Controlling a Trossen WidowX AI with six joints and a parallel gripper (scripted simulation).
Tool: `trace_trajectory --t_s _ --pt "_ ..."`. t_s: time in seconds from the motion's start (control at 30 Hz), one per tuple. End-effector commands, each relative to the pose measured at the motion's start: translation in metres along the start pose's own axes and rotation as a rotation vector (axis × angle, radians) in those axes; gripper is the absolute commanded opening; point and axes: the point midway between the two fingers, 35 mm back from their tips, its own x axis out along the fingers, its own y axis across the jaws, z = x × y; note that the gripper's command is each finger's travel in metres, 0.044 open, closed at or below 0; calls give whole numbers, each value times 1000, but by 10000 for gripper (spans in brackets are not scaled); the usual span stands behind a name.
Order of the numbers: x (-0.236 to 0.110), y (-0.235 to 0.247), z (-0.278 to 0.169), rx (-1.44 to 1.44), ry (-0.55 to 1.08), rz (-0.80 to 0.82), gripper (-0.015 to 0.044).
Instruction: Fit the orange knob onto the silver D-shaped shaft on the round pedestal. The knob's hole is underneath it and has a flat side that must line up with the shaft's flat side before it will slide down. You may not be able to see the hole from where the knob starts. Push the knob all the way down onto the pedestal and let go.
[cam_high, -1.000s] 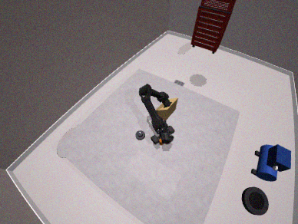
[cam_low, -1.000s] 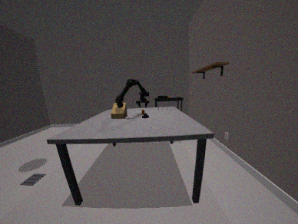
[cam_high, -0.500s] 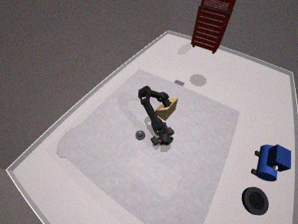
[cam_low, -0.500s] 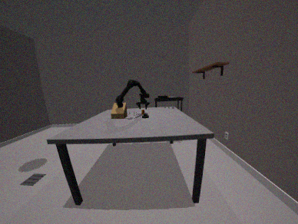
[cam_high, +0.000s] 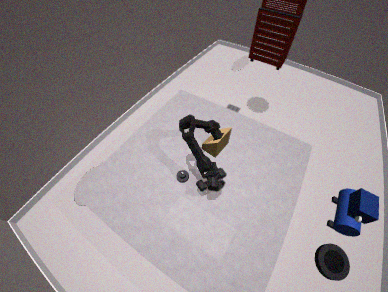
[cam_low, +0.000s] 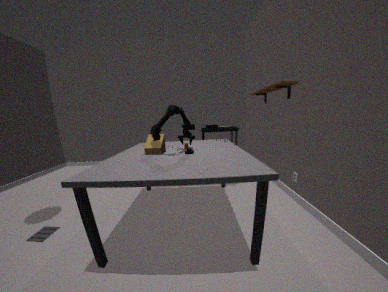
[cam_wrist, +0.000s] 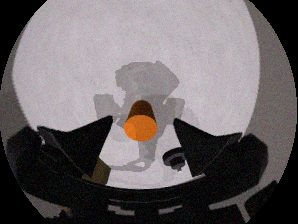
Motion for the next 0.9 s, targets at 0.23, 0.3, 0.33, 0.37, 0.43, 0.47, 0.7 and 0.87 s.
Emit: trace_trajectory --t_s 0.23,0.3,0.33,0.37,0.43,0.47,0.7,0.87 --pt "20 2 -3 -9 10 1 440" --pt "23 2 -3 -9 11 1 440" --pt "25 2 -4 -9 11 1 440" --pt "26 3 -4 -9 11 1 440" --pt "30 3 -4 -9 12 1 440" --pt "31 3 -4 -9 12 1 440" --pt "35 3 -5 -8 13 1 361" --pt "35 3 -5 -8 13 1 230"
